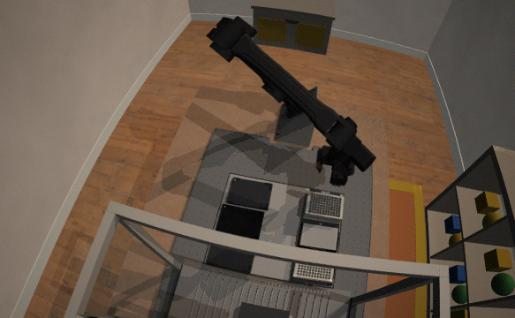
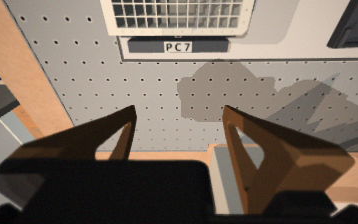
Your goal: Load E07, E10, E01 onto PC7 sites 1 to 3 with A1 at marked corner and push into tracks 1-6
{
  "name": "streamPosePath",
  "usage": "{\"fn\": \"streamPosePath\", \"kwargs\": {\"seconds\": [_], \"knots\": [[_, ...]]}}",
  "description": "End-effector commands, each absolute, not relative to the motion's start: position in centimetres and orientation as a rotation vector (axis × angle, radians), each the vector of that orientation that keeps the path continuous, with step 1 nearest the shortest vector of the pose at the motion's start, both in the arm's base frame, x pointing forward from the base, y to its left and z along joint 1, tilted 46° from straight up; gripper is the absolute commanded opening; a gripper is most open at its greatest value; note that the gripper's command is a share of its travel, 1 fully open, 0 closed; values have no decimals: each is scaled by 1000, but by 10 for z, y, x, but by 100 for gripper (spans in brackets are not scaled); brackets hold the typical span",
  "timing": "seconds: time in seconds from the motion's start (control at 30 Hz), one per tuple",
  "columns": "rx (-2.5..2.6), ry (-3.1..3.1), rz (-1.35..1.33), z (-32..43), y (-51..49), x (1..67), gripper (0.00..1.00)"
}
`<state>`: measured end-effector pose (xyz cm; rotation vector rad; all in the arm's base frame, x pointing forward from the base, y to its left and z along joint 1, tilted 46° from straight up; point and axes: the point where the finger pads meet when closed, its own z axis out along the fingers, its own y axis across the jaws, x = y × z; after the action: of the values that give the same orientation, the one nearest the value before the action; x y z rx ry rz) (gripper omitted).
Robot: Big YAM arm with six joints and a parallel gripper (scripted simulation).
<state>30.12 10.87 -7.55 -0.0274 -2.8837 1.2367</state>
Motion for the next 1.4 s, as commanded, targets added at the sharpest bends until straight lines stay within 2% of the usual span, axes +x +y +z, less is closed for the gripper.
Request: {"fn": "streamPosePath", "kwargs": {"seconds": [0.0, 1.37], "knots": [[-20, -2895, 1232, -82, 105, 306, 80], [-29, -2909, 1227, -130, 51, 308, 80]]}}
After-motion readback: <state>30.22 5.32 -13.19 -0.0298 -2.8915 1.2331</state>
